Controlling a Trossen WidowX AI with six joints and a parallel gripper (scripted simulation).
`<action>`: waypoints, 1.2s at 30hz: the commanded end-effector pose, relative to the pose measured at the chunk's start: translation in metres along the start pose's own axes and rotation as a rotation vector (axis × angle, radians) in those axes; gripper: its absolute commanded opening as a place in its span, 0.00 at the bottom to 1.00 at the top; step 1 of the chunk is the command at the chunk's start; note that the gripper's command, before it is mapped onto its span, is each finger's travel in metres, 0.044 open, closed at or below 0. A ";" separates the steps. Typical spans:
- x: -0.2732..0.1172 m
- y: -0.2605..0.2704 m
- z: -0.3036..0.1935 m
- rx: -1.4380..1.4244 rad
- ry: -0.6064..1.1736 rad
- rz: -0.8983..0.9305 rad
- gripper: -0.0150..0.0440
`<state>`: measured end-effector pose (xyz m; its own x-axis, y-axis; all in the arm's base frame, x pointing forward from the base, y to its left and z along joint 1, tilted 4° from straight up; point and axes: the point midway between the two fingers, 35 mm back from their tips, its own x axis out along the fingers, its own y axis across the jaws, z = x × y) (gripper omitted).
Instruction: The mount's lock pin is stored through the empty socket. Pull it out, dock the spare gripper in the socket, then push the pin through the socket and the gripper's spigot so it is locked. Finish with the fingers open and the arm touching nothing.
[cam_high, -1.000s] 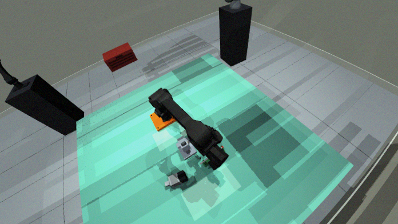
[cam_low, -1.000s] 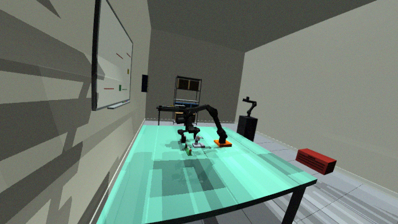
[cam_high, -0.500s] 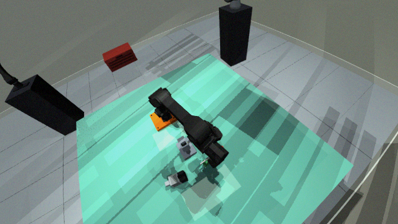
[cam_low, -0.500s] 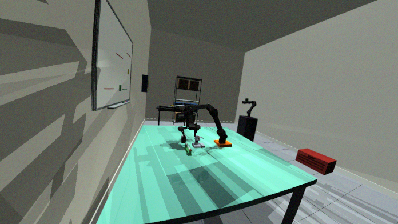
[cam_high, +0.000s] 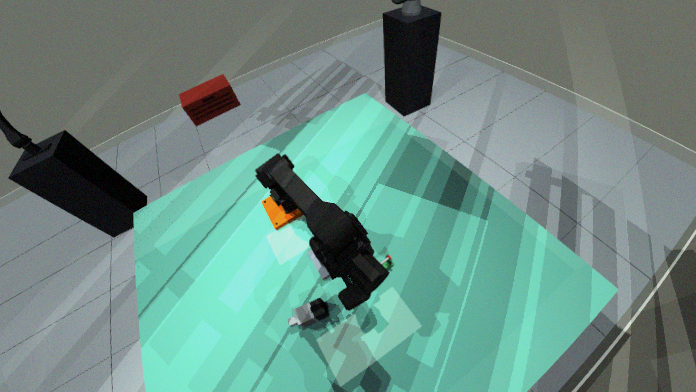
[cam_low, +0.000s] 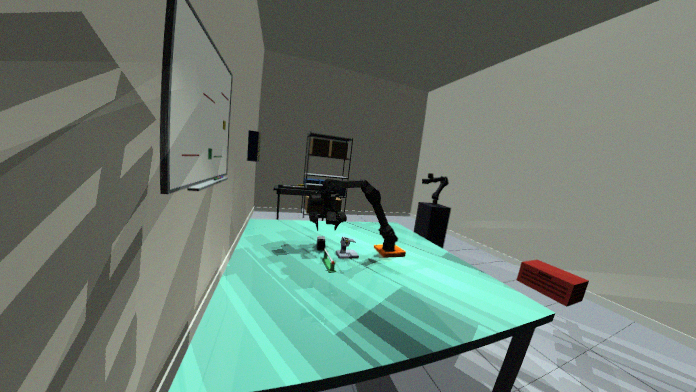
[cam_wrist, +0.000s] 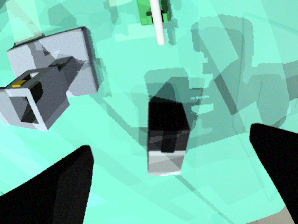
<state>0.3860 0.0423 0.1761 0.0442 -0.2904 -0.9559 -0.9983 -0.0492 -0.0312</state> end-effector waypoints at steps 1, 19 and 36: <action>0.018 -0.004 -0.080 0.079 0.399 0.029 1.00; 0.032 -0.006 -0.091 0.096 0.483 0.034 1.00; 0.093 -0.007 -0.078 0.130 0.535 0.028 1.00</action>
<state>0.3989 -0.0582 0.1155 -0.0081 -0.7322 -0.6810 -0.9954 0.0712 -0.0647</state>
